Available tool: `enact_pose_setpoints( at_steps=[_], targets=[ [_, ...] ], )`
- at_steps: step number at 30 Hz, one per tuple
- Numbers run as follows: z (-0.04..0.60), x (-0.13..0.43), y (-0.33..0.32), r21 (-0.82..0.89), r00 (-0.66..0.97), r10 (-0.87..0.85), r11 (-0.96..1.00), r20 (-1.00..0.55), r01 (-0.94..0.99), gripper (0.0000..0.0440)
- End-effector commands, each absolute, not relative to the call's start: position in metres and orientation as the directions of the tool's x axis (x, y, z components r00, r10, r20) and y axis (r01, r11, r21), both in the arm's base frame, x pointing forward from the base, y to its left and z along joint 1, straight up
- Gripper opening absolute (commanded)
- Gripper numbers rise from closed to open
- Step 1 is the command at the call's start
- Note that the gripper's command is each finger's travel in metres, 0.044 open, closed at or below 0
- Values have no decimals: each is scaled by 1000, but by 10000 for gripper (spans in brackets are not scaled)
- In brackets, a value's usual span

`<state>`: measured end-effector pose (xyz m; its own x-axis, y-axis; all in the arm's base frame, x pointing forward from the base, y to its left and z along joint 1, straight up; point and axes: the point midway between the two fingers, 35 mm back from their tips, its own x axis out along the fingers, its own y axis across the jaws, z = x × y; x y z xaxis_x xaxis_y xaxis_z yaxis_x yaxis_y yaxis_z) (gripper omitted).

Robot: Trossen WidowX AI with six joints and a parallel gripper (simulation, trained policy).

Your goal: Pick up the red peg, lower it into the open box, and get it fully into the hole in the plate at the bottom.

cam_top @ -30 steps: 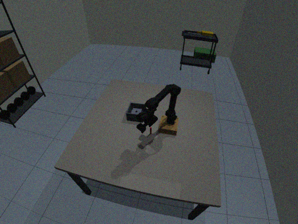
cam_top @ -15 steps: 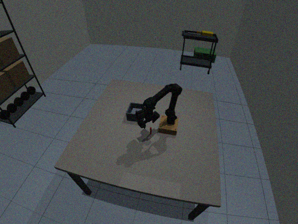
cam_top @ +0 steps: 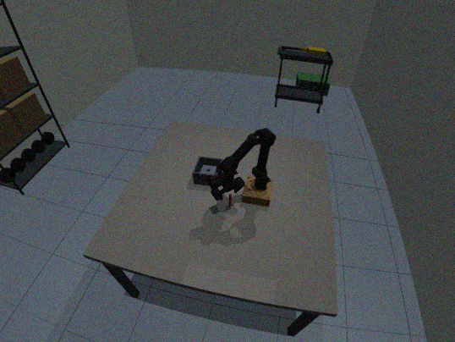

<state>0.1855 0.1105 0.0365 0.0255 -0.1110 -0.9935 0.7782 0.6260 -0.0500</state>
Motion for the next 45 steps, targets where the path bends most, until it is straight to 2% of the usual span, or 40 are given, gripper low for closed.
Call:
enact_pose_setpoints(
  at_steps=[1,5,7,10,23,45],
  targets=[
    [17,186,109,-27,45,-103,604,-994,796,440],
    [3,185,109,-5,61,-92,586,-994,810,432],
    [-3,183,109,-2,60,-89,575,-994,818,401],
    [-9,179,108,-12,43,-85,557,-995,830,337],
    [-9,175,110,-35,-29,-19,542,-999,839,0],
    [72,220,81,62,183,-111,674,-977,736,0]
  ],
)
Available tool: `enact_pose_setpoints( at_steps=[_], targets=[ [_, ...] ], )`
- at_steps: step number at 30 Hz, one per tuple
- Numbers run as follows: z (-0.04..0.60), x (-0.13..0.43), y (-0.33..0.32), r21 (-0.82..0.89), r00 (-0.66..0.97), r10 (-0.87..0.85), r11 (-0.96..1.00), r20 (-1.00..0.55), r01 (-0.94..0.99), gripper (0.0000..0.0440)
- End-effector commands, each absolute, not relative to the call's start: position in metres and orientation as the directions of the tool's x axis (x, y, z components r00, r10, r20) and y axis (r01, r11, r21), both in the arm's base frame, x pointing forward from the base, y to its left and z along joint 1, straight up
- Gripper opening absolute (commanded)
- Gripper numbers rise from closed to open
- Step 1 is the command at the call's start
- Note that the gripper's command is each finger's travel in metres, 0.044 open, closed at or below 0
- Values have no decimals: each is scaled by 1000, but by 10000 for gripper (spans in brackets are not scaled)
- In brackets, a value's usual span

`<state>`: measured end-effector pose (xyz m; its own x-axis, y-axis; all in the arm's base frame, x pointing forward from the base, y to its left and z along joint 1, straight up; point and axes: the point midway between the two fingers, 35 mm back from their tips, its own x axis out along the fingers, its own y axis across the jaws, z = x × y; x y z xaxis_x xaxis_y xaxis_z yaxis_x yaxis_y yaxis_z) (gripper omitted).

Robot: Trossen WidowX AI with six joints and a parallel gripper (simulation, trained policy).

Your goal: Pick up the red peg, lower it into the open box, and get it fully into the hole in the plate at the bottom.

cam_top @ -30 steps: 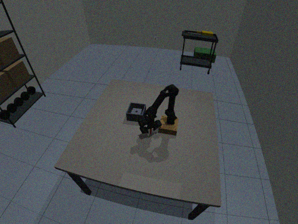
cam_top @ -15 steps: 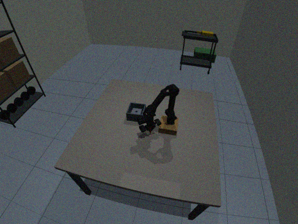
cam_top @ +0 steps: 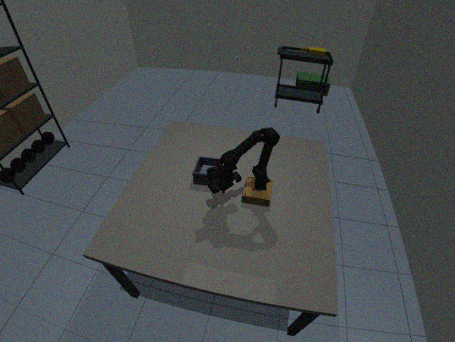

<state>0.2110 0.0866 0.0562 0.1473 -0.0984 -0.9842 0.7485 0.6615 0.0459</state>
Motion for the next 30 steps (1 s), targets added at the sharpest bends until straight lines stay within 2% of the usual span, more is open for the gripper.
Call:
enact_pose_setpoints(
  at_steps=[1,11,30],
  targets=[
    [77,223,79,64,191,-115,677,-975,733,0],
    [107,248,52,72,244,-159,683,-957,727,0],
    [114,287,-15,85,264,-219,596,-939,799,0]
  ],
)
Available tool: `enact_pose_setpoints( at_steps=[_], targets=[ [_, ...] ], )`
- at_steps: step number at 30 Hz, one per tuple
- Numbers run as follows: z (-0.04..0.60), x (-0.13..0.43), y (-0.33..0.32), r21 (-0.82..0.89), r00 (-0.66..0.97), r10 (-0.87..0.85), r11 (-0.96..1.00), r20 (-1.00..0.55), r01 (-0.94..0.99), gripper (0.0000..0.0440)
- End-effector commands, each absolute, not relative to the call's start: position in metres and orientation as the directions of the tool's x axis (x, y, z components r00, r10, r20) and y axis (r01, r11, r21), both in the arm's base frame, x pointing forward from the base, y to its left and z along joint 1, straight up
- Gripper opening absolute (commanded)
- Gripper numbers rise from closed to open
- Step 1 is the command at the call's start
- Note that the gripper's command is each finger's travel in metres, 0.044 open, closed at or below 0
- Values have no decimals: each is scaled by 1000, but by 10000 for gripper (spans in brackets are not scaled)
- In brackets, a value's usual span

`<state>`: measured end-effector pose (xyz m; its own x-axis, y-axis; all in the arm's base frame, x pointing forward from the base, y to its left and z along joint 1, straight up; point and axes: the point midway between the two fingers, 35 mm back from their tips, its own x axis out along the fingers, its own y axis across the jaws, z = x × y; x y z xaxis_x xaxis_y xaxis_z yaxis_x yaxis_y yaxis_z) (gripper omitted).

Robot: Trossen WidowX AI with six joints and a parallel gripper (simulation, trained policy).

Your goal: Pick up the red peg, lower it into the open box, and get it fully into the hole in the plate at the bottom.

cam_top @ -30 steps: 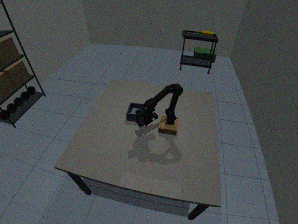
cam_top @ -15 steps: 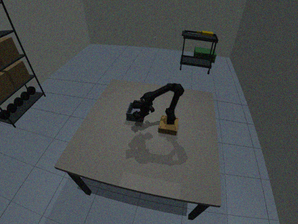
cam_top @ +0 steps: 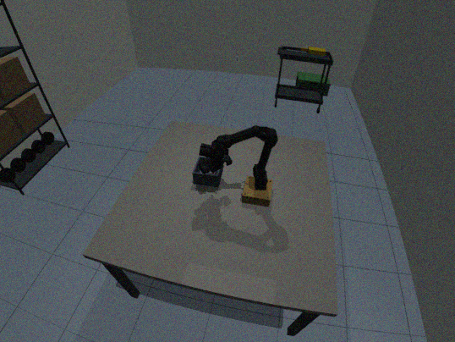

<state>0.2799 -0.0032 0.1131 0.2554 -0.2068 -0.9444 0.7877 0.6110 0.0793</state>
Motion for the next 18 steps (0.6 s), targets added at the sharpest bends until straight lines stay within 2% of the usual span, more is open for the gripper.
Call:
enact_pose_setpoints(
  at_steps=[1,18],
  targets=[
    [114,289,-18,87,265,-221,591,-939,802,0],
    [98,319,-70,113,265,-239,508,-934,854,4]
  ],
)
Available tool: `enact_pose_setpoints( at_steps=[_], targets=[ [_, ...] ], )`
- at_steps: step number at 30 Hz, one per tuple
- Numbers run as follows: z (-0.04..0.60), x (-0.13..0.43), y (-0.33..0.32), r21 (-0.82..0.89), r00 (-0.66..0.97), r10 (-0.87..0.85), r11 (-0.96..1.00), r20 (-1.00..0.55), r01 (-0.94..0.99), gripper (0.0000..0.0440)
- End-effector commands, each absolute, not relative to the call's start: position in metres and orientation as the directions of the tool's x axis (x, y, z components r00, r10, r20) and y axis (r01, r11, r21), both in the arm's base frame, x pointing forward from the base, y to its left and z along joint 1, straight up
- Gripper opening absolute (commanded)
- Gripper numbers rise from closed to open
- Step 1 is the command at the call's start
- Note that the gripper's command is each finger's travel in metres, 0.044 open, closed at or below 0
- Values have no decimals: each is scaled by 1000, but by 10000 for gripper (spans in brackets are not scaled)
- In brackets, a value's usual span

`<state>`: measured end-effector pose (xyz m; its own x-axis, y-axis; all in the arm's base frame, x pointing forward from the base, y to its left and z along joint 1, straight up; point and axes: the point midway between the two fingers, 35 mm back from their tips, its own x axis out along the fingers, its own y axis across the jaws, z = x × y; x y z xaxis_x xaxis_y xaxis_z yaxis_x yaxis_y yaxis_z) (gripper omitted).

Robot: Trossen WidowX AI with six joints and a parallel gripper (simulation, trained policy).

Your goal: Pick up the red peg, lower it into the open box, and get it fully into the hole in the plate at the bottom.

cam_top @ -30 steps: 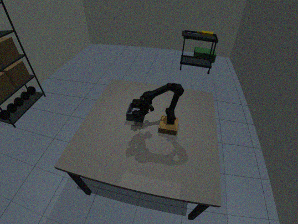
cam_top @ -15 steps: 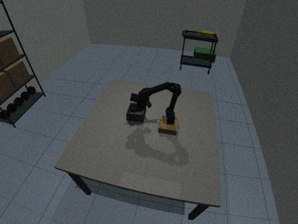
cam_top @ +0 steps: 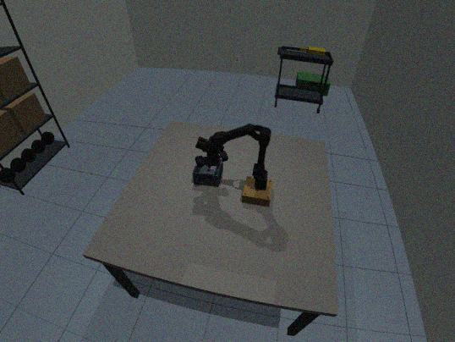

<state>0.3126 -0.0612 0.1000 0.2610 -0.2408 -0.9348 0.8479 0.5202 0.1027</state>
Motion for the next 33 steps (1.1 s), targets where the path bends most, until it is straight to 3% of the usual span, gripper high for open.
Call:
enact_pose_setpoints(
  at_steps=[1,15,17,23,31,33],
  targets=[
    [97,321,-73,113,264,-237,505,-935,856,5],
    [64,331,-89,85,208,-204,489,-957,868,4],
    [58,332,-91,74,196,-202,493,-960,867,26],
    [48,333,-96,41,168,-200,520,-965,853,151],
    [49,343,-101,6,141,-206,543,-968,839,157],
    [50,349,-104,9,148,-209,551,-967,835,181]
  ],
)
